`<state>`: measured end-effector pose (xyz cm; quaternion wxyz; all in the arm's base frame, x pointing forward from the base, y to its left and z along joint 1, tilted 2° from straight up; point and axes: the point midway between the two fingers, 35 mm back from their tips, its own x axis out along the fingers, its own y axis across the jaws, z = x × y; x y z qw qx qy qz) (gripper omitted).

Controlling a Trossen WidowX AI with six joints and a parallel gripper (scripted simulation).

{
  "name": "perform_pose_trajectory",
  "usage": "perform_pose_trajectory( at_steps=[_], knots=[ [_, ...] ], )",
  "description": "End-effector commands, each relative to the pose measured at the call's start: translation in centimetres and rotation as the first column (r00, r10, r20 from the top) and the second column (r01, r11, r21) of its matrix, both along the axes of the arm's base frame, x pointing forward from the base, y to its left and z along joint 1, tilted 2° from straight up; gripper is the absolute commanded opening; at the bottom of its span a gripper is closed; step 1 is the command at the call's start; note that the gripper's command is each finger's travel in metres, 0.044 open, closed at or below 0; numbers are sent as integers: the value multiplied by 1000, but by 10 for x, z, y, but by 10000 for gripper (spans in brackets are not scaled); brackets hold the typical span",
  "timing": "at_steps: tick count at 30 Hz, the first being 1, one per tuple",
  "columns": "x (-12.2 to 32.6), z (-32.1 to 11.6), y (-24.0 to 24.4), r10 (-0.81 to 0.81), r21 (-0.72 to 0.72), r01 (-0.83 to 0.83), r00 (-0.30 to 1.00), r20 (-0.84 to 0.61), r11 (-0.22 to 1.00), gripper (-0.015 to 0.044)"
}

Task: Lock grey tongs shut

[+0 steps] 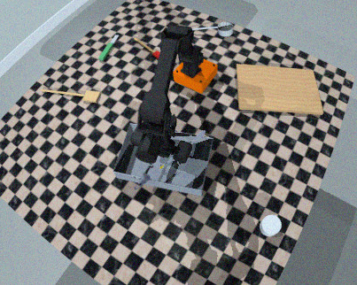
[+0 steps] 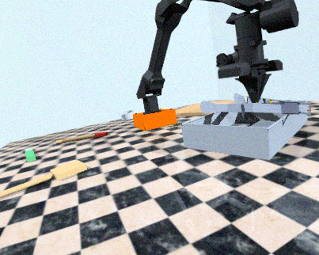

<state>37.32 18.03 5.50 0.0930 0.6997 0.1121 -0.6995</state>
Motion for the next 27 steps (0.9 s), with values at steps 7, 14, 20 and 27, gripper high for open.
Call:
perform_pose_trajectory(
  at_steps=[7,14,20,27],
  knots=[
    [0,0,0,1,0,-1,1000,0,1000,-150],
    [0,0,0,1,0,-1,1000,0,1000,-150],
    [0,2,0,1,0,-1,1000,0,1000,-124],
    [4,59,1,-3,-3,3,1000,2,1000,60]
  ],
)
